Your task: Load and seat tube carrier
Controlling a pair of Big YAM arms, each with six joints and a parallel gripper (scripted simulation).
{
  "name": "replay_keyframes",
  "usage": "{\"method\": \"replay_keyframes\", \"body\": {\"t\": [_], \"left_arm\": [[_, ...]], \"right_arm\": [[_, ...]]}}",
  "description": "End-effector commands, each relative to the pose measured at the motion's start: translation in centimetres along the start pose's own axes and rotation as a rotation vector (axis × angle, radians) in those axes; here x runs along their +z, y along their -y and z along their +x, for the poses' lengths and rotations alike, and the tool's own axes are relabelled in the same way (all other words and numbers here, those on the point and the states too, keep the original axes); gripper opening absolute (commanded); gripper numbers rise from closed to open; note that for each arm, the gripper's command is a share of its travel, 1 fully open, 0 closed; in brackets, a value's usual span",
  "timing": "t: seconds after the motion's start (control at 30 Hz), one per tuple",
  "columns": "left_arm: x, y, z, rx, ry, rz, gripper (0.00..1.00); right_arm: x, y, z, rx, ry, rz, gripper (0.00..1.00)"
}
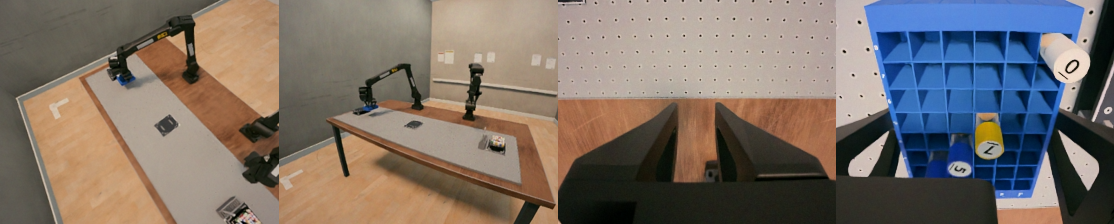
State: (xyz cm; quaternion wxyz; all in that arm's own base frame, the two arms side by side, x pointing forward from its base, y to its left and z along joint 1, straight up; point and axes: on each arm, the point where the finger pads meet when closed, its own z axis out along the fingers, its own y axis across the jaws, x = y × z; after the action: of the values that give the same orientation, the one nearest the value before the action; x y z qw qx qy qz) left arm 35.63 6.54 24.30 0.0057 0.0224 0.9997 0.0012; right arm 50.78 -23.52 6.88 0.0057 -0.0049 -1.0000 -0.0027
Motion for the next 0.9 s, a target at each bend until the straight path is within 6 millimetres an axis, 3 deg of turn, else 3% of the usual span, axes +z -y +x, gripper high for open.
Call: {"method": "replay_keyframes", "body": {"t": [0.0,0.5,0.53,0.6,0.87], "left_arm": [[0.2,0.5,0.3,0.005,-0.011,0.003,0.24],[0.2,0.5,0.3,0.005,-0.011,0.003,0.24],[0.2,0.5,0.3,0.005,-0.011,0.003,0.24],[0.2,0.5,0.3,0.005,-0.011,0.003,0.24],[0.2,0.5,0.3,0.005,-0.011,0.003,0.24]], "right_arm": [[-2.4,1.8,-1.9,-0.011,0.048,0.023,0.0],[-1.8,4.0,-2.0,-0.011,0.039,0.02,0.0],[-3.1,4.2,-2.0,-0.011,0.058,0.03,0.0],[-1.9,4.5,-2.0,-0.011,0.039,0.02,0.0],[-1.9,5.9,-2.1,-0.011,0.039,0.021,0.0]]}}
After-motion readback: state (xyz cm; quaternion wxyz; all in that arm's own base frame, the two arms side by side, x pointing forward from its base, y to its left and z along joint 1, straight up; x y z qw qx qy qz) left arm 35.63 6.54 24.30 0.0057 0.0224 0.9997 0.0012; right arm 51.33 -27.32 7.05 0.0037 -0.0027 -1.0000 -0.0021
